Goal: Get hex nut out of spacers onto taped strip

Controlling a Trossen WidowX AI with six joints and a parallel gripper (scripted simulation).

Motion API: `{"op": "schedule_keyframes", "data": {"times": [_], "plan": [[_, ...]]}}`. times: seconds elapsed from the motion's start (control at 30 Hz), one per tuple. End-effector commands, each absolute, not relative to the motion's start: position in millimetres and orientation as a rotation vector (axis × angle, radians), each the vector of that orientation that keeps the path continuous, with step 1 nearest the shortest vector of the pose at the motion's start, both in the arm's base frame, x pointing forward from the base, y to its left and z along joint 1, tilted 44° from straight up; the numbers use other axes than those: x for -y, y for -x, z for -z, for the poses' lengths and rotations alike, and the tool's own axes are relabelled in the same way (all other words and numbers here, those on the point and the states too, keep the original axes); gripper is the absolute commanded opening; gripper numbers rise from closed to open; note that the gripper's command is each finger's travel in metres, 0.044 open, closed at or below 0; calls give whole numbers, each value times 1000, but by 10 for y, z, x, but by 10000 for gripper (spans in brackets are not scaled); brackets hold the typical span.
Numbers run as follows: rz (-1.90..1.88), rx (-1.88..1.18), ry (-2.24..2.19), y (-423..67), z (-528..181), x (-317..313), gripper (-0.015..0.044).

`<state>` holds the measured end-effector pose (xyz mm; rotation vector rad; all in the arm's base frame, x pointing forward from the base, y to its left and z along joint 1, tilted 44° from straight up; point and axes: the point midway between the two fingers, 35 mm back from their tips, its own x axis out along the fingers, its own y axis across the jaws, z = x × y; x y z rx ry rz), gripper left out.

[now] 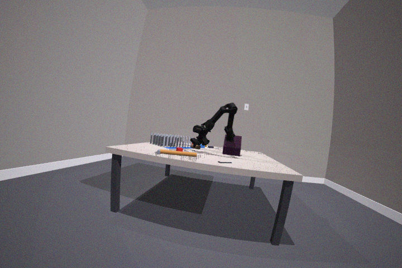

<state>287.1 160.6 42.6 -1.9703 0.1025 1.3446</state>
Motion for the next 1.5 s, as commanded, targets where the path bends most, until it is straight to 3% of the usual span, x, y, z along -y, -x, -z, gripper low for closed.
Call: {"op": "schedule_keyframes", "data": {"times": [0.0, 1.47], "plan": [[-1341, -104, 1975, -2919, -419, -1594, 0], [-1338, -102, 1978, -3197, -329, -1508, 0]]}}
